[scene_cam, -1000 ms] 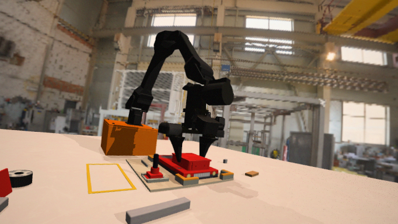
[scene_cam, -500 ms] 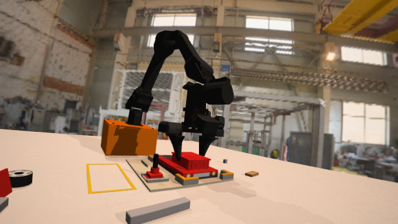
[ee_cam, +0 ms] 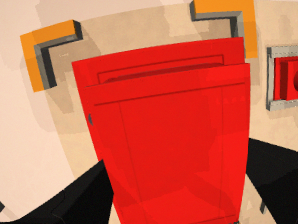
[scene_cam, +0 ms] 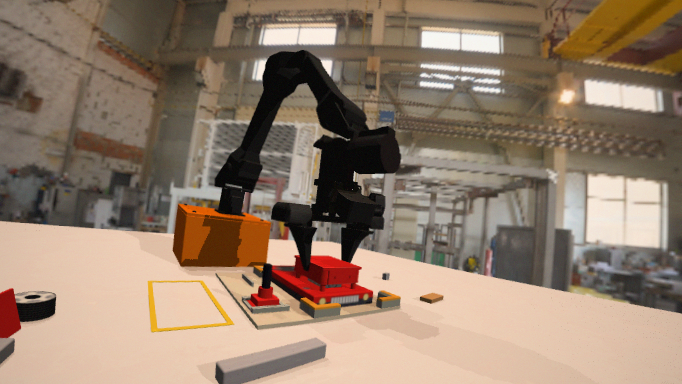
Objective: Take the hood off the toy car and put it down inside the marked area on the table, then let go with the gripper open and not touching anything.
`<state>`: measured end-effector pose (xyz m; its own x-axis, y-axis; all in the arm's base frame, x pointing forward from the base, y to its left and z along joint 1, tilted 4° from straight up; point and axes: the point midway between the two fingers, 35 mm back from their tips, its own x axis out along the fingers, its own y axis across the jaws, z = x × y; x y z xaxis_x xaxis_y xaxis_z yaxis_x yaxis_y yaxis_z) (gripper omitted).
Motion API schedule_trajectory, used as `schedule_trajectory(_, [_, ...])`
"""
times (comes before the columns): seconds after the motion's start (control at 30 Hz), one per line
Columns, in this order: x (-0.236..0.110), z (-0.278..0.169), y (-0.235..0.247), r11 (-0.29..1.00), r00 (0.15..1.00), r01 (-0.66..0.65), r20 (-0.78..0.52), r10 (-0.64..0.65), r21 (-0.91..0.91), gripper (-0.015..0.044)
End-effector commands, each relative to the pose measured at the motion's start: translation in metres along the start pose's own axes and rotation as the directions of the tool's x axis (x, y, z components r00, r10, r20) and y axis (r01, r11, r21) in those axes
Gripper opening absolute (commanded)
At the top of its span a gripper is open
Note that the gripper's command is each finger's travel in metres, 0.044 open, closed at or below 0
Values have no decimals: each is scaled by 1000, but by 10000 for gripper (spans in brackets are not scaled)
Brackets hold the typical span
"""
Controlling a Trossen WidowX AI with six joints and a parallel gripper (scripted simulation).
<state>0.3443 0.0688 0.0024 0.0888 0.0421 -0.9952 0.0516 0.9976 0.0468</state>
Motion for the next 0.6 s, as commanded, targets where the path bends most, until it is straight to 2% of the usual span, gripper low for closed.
schedule_trajectory(0.0, [-7,3,1,1000,1000,-3,12,3,-1,0])
schedule_trajectory(0.57, [-18,2,1,1000,1000,-3,12,3,-1,0])
